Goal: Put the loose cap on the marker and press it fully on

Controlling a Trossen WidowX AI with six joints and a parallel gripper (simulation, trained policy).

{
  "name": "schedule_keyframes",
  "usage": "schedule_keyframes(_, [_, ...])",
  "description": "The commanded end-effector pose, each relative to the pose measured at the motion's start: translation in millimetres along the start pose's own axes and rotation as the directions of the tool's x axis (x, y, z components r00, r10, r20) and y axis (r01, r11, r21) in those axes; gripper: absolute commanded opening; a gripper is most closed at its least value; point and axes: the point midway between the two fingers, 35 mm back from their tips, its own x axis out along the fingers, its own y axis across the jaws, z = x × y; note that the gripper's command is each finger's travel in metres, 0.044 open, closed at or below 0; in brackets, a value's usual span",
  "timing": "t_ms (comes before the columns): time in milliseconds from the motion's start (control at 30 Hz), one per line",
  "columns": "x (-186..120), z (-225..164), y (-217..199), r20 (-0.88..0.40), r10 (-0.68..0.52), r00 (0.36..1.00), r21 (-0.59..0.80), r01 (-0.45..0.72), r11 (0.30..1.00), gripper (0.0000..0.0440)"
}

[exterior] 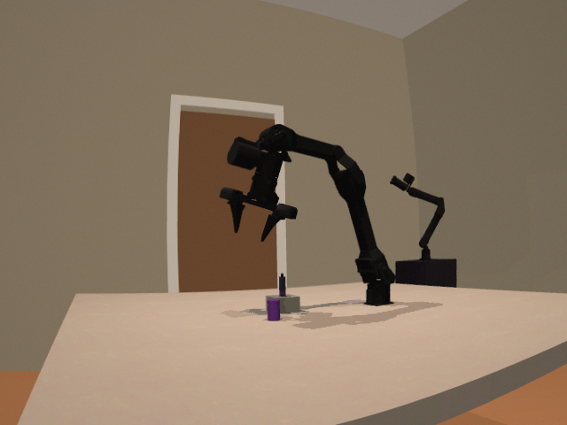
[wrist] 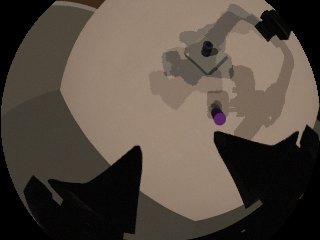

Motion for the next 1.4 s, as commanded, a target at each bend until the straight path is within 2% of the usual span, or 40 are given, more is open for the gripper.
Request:
schedule_keyframes(0, [9.6, -7.3, -6.4, 0.003, -0.040, 0.999, 0.007, 0.040, 0.999, 0.0331])
schedule_keyframes(667, [45.6, -34.6, -40.2, 0.015, -0.213, 0.977, 0.019, 0.213, 0.977, 0.0331])
schedule_keyframes(1367, [85.3, -47.2, -78.3, 0.049, -0.388, 0.920, -0.001, 0.388, 0.921, 0.0322])
